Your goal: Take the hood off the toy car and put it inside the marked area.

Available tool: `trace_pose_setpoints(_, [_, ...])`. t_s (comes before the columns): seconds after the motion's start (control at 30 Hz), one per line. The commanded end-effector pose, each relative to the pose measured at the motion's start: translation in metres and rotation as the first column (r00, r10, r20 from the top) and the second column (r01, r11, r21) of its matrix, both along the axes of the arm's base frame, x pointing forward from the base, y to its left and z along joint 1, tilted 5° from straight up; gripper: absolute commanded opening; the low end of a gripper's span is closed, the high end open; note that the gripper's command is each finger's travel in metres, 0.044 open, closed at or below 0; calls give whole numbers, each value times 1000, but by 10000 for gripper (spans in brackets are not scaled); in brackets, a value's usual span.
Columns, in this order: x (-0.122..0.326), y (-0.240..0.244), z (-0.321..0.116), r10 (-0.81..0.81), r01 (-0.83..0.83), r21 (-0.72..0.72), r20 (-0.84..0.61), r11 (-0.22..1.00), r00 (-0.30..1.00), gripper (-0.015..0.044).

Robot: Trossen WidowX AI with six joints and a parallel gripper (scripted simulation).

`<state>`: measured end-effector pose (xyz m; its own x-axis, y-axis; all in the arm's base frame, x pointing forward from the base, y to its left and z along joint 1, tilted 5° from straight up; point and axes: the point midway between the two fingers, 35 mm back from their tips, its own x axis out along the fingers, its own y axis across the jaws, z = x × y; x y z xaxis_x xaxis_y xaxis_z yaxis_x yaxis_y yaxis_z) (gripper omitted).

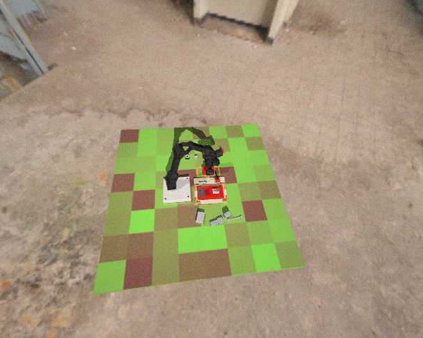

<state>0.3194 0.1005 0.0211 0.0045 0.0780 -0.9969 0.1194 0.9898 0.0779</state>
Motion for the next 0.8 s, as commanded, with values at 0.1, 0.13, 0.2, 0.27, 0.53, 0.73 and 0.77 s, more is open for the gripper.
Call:
trace_pose_setpoints(0.1, [0,0,0,0,0,0,0,1000,1000,236])
trace_pose_setpoints(0.13, [0,0,0,0,0,0,0,1000,1000,263])
trace_pose_setpoints(0.2, [0,0,0,0,0,0,0,1000,1000,315])
trace_pose_setpoints(0.27, [0,0,0,0,0,0,0,1000,1000,367])
trace_pose_setpoints(0.53, [3,-3,42,1,-1,1,-9,1000,1000,440])
trace_pose_setpoints(0.73, [2,-6,72,1,-1,1,-16,1000,1000,440])
trace_pose_setpoints(0.77, [2,-6,72,1,-1,1,-16,1000,1000,440])
